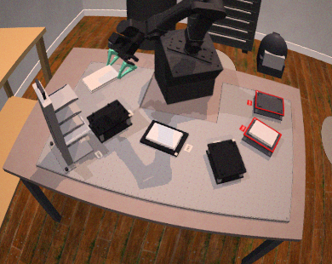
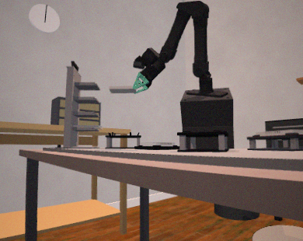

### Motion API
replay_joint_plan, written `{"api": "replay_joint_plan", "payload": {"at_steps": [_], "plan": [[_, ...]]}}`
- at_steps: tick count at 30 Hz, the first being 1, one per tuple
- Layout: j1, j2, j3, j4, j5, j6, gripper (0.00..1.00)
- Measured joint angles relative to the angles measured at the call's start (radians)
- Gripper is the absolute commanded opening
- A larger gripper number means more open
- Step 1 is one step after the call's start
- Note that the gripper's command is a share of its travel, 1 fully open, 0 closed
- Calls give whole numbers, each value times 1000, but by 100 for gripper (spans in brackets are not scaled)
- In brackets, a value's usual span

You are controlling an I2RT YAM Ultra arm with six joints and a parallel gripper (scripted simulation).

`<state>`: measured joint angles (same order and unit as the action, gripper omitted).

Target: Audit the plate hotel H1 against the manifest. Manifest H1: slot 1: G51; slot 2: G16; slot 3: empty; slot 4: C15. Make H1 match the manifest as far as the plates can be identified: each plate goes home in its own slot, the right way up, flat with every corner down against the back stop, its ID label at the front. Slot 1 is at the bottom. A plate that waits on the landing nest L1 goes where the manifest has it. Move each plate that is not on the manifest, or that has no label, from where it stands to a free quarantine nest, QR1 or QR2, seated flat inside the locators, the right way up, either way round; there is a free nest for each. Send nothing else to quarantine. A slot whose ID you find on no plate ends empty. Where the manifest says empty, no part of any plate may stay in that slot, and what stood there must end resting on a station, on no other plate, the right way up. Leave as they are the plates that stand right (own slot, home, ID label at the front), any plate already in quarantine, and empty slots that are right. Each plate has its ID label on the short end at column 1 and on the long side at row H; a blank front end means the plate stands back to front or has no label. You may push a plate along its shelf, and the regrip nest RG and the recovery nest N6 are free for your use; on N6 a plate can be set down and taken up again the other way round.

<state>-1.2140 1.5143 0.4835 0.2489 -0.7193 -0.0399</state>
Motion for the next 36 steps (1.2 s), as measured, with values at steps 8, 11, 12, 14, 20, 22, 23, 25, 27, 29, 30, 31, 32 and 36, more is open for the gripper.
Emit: {"api": "replay_joint_plan", "payload": {"at_steps": [8,11,12,14,20,22,23,25,27,29,30,31,32,36], "plan": [[-13,-21,16,-50,-9,-13,86],[-19,-31,25,-71,-13,-18,86],[-21,-34,28,-77,-14,-20,86],[-26,-39,34,-90,-18,-24,86],[-34,-50,44,-120,-23,-32,86],[-37,-54,48,-133,-26,-35,86],[-39,-56,51,-139,-27,-37,86],[-42,-61,57,-152,-29,-41,86],[-47,-67,63,-165,-32,-44,86],[-51,-72,70,-178,-35,-48,86],[-53,-74,73,-184,-36,-50,86],[-55,-76,76,-190,-37,-52,86],[-56,-78,79,-195,-38,-53,86],[-61,-84,85,-213,-42,-59,86]]}}
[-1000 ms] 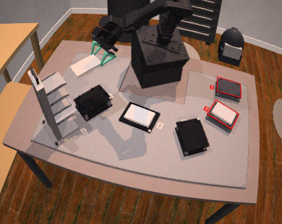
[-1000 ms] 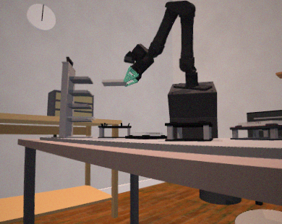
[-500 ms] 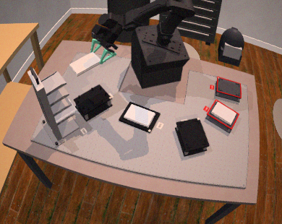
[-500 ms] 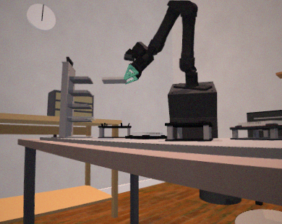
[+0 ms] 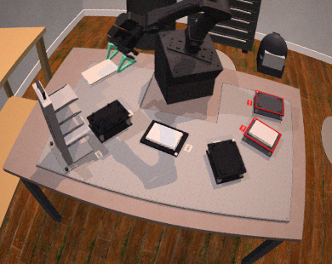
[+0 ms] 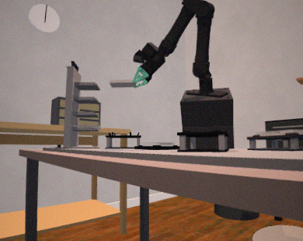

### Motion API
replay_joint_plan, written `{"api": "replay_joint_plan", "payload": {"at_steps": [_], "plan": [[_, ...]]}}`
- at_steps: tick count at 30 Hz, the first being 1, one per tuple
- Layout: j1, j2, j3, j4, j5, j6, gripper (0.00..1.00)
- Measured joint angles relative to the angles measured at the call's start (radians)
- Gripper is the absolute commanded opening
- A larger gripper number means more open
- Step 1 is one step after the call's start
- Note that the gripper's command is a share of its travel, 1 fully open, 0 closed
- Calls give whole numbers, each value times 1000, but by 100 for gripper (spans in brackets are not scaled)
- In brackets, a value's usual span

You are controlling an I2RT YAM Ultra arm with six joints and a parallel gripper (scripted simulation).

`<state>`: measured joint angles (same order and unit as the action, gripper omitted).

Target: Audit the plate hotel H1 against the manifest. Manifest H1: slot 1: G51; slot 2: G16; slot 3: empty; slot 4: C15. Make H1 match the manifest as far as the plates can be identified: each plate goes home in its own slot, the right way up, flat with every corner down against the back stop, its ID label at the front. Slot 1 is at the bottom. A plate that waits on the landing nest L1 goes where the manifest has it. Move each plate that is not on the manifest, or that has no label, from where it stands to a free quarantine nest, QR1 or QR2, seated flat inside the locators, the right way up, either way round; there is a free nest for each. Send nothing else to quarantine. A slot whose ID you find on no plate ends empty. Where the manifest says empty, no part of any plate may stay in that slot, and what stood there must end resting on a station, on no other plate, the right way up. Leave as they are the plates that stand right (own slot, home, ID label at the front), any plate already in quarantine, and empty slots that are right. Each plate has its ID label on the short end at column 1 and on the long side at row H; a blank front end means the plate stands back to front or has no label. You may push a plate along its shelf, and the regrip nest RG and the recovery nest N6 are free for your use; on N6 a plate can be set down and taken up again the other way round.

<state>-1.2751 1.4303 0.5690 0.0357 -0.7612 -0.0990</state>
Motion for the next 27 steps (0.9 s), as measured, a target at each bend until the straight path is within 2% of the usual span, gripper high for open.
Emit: {"api": "replay_joint_plan", "payload": {"at_steps": [9,27], "plan": [[-14,-14,23,-46,-9,-14,86],[-16,-16,23,-45,-11,-13,86]]}}
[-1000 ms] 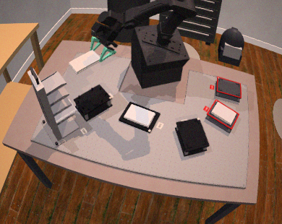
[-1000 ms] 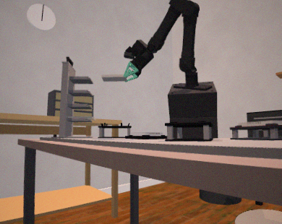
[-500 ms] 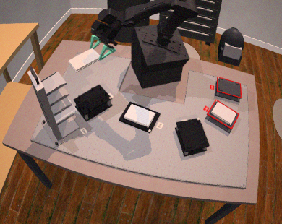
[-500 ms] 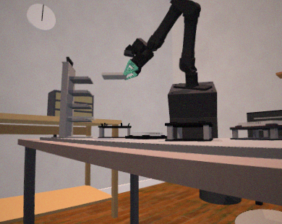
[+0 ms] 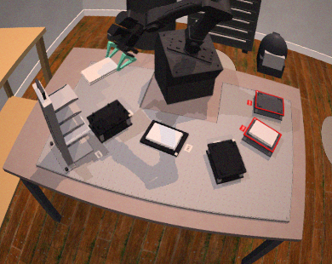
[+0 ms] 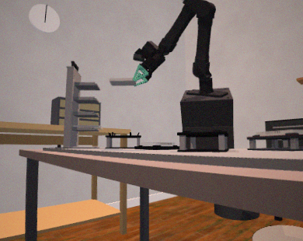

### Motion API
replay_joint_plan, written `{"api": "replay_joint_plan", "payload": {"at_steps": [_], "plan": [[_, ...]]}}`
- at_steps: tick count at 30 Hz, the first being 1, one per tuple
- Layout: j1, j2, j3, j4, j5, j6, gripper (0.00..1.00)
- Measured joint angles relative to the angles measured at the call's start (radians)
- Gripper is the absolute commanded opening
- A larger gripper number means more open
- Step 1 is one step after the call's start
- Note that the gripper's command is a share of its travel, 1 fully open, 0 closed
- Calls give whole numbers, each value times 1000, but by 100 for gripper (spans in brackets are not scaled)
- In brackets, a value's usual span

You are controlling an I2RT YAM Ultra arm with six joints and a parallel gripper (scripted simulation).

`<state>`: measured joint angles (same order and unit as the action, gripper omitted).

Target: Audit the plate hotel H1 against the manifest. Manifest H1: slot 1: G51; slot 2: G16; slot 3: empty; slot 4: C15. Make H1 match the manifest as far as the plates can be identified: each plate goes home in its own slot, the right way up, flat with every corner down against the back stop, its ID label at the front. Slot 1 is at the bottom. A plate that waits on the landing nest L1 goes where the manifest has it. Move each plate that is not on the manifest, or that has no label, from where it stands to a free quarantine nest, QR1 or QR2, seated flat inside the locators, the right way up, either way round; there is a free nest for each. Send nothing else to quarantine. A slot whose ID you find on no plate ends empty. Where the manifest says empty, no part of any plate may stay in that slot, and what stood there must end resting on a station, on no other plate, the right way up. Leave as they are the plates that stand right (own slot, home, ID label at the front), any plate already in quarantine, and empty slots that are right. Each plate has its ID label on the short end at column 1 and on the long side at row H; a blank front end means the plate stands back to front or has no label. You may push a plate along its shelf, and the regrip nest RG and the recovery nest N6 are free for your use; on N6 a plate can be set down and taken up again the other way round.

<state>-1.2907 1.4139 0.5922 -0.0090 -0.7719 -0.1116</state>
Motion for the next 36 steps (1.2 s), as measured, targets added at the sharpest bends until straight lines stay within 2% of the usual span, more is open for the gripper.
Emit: {"api": "replay_joint_plan", "payload": {"at_steps": [26,36], "plan": [[16,18,-6,20,6,11,86],[32,41,22,22,18,27,86]]}}
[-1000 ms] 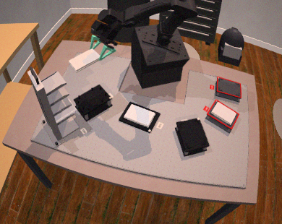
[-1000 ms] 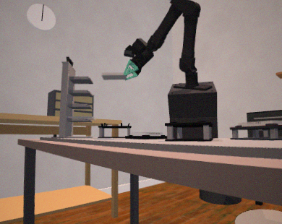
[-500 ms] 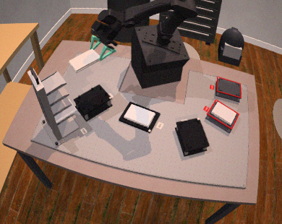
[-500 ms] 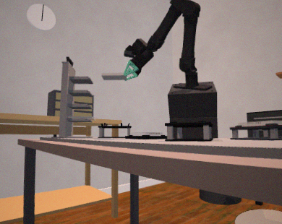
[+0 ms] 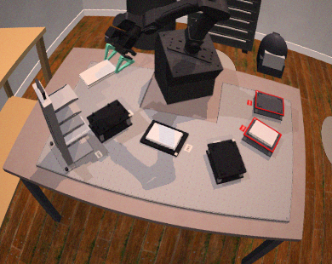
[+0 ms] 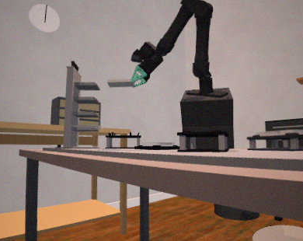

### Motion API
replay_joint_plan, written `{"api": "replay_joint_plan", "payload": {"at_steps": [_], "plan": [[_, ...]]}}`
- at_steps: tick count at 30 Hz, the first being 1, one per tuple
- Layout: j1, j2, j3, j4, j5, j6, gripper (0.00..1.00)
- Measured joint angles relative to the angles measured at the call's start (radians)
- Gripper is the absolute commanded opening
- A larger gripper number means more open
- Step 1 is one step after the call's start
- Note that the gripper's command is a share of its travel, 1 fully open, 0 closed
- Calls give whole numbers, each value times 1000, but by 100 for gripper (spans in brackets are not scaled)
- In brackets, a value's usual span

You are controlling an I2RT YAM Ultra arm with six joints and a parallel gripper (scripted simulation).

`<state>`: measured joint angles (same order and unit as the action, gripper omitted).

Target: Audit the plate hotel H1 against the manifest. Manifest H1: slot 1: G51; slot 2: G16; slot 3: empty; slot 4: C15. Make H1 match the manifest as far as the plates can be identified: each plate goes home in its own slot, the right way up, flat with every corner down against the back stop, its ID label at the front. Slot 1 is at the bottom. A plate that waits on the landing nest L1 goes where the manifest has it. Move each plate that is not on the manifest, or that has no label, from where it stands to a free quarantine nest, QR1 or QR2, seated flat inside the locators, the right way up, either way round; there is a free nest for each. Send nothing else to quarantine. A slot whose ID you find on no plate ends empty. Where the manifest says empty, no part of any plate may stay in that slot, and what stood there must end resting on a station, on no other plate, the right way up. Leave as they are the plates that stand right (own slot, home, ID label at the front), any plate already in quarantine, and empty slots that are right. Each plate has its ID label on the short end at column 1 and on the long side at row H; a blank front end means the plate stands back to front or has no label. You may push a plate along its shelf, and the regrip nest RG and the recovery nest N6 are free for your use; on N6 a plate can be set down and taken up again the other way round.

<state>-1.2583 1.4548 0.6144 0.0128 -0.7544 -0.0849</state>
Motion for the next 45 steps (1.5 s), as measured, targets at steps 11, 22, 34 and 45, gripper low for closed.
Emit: {"api": "replay_joint_plan", "payload": {"at_steps": [11,22,34,45], "plan": [[16,24,29,4,11,16,86],[33,50,62,10,23,32,86],[53,83,101,14,37,50,86],[68,109,130,17,48,64,86]]}}
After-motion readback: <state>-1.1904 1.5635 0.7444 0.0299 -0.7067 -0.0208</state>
